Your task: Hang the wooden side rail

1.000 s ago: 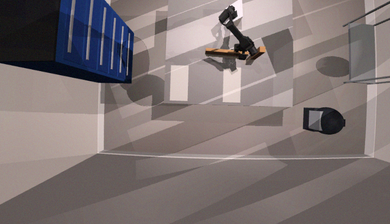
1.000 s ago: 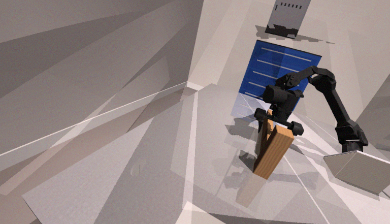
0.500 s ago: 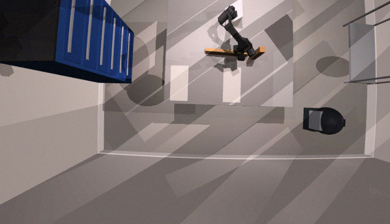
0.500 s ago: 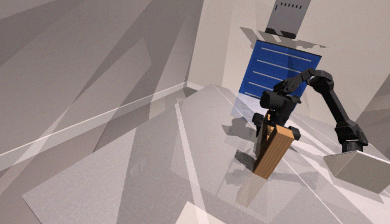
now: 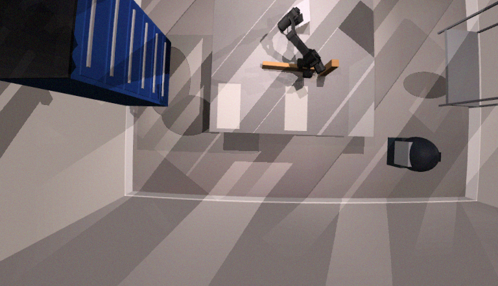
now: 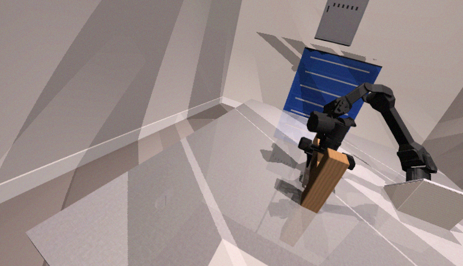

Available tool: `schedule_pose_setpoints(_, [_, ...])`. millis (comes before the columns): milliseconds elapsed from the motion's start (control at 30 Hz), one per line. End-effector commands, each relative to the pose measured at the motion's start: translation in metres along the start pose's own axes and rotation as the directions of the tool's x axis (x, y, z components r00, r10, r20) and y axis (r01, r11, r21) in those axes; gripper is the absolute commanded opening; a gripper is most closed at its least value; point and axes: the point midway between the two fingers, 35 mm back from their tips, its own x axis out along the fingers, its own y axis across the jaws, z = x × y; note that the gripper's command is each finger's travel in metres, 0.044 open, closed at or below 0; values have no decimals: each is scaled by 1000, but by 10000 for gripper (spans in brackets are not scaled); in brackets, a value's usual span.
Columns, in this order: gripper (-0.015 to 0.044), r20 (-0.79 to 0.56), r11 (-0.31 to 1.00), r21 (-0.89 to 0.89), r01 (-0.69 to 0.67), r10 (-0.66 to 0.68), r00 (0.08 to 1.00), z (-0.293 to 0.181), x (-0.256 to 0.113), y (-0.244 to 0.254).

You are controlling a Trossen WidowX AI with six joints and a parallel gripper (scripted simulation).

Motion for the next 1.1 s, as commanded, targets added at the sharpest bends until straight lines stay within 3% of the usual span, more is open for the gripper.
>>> schedule_pose_setpoints(0, [204,4,1000,-3,-4,4,1000,0,0,0])
schedule_pose_setpoints(133, [99,4,1000,-3,-4,4,1000,0,0,0])
schedule_pose_setpoints(300, [65,4,1000,-3,-4,4,1000,0,0,0])
schedule_pose_setpoints(400, [0,4,1000,-3,-4,4,1000,0,0,0])
schedule_pose_setpoints(1067, [0,4,1000,-3,-4,4,1000,0,0,6])
